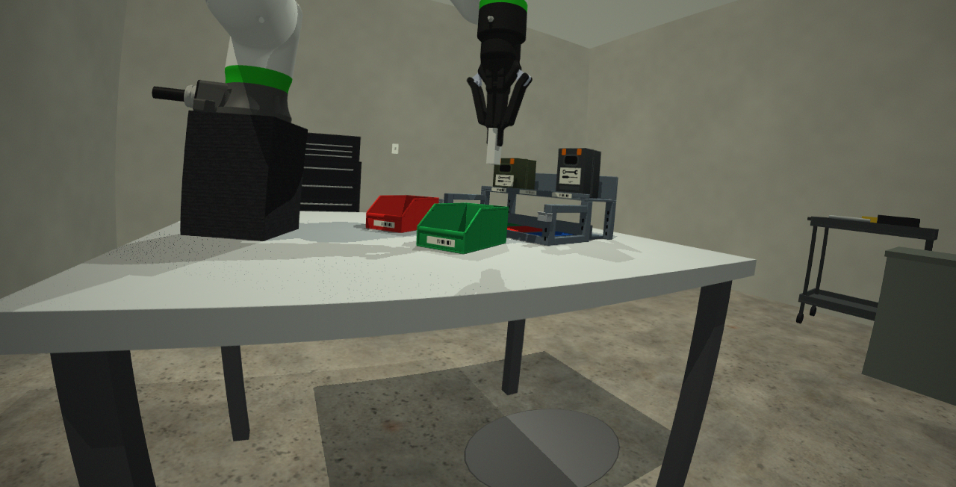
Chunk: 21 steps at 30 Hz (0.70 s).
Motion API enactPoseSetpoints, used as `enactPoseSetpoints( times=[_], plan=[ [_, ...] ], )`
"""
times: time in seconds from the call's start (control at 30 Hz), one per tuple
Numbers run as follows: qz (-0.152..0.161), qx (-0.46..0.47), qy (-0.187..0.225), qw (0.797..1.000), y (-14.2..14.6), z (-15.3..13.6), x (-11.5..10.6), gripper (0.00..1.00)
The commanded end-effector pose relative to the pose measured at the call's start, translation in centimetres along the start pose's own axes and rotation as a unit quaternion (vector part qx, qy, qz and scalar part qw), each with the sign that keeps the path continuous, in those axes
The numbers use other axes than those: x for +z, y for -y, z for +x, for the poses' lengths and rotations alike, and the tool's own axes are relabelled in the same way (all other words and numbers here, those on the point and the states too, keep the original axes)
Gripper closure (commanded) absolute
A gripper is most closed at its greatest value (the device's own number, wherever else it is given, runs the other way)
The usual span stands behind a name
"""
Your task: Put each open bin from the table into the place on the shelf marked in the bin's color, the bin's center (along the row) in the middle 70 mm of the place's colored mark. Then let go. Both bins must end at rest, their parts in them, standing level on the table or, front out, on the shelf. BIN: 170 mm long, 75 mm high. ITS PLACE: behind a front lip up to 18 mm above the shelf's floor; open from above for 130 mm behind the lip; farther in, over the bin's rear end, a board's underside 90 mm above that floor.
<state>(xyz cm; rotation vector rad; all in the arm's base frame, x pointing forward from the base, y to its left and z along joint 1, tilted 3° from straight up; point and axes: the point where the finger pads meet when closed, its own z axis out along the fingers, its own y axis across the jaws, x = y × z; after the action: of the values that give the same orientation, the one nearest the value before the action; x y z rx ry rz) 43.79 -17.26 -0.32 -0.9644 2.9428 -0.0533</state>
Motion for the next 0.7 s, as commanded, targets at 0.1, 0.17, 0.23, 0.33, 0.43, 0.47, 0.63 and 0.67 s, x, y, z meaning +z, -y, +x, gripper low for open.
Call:
enactPoseSetpoints(
  times=[0.1,0.17,0.23,0.33,0.43,0.47,0.63,0.67],
  plan=[
    [0.0,0.0,0.0,1.0,0.02,-0.01,-0.02,0.85],
    [0.0,0.0,0.0,1.0,0.02,-0.01,-0.02,0.85],
    [0.0,0.0,0.0,1.0,0.02,-0.01,-0.02,0.85],
    [0.0,0.0,0.0,1.0,0.02,-0.01,-0.02,0.85],
    [0.0,0.0,0.0,1.0,0.02,-0.01,-0.02,0.85],
    [0.0,0.0,0.0,1.0,0.02,-0.01,-0.02,0.85],
    [0.0,0.0,0.0,1.0,0.02,-0.01,-0.02,0.85],
    [0.0,0.0,0.0,1.0,0.02,-0.01,-0.02,0.85]
  ],
)
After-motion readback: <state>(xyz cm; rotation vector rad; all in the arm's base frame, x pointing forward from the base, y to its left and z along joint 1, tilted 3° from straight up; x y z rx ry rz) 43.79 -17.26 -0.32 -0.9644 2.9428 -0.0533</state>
